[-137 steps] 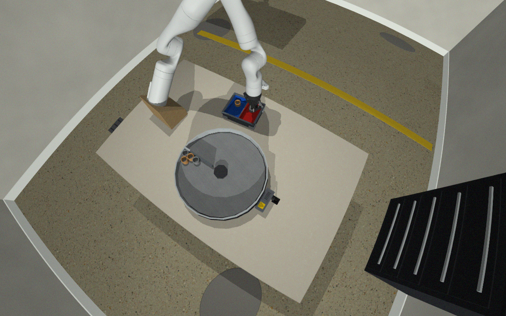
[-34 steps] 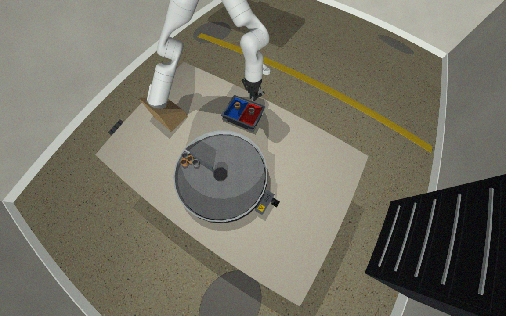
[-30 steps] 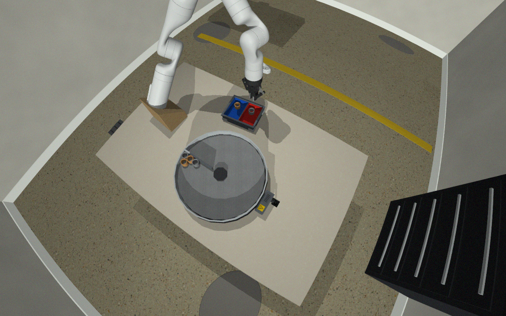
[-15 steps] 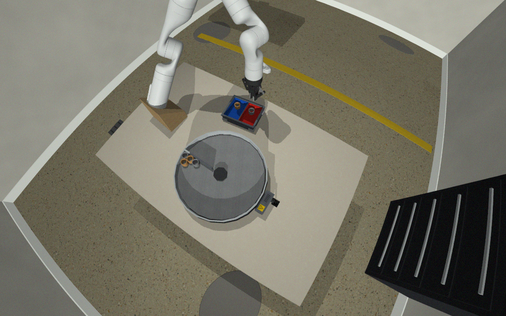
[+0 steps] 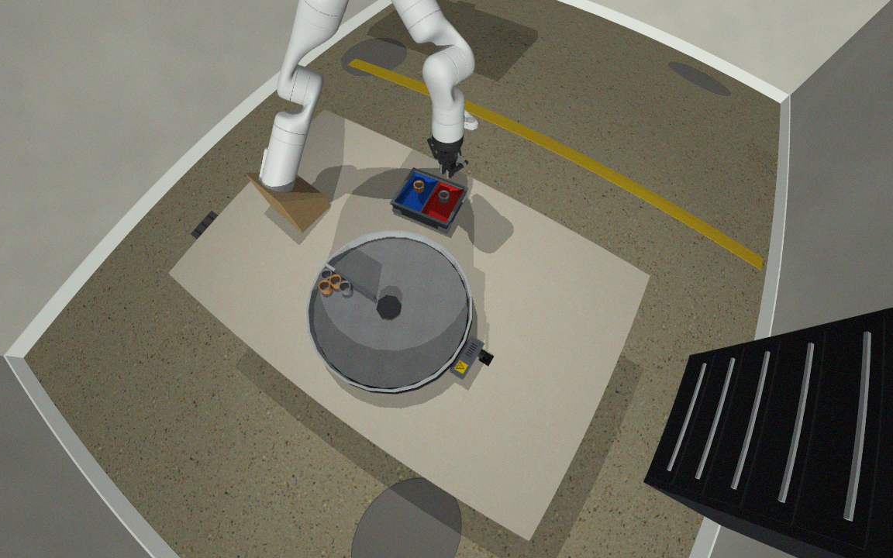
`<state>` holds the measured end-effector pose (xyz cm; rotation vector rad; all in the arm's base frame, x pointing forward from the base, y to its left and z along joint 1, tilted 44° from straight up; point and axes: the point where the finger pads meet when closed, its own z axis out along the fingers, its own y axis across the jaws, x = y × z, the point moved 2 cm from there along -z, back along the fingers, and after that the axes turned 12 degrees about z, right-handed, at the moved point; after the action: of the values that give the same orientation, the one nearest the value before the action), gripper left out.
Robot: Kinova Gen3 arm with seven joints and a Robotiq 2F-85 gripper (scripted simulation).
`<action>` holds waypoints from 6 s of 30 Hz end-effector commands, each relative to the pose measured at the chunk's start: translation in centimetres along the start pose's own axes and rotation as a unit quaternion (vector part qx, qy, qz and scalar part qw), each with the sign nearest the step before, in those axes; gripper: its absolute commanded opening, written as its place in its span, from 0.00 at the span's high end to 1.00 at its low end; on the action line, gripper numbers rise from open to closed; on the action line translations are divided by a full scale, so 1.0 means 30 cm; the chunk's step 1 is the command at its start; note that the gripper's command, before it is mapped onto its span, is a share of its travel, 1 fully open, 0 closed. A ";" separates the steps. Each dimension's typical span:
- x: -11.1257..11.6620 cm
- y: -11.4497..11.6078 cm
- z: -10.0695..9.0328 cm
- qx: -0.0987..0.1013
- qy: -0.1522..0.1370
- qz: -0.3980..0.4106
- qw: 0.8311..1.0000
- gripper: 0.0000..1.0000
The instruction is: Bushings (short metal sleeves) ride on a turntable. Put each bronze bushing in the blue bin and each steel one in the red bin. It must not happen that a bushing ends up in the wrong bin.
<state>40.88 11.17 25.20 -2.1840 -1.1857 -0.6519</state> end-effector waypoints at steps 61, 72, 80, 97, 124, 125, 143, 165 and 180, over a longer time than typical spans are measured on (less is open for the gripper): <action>-0.399 0.147 0.006 -0.001 0.000 0.000 1.000 0.86; -0.617 0.227 0.009 -0.001 0.000 0.000 1.000 0.86; -0.799 0.293 0.013 -0.002 0.000 0.000 1.000 0.86; -1.126 0.413 0.018 -0.002 0.000 0.000 1.000 0.86; -1.271 0.467 0.077 -0.003 -0.001 0.000 1.000 0.86; -1.271 0.467 0.087 -0.003 -0.001 0.000 1.000 0.86; -1.272 0.467 0.166 -0.002 0.000 0.000 1.000 0.86; -1.272 0.467 0.211 -0.003 0.000 0.000 1.000 0.86; -1.272 0.467 0.252 -0.002 0.000 0.000 1.000 0.86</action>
<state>35.35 -12.55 -8.18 -2.1915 -1.1852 -0.6551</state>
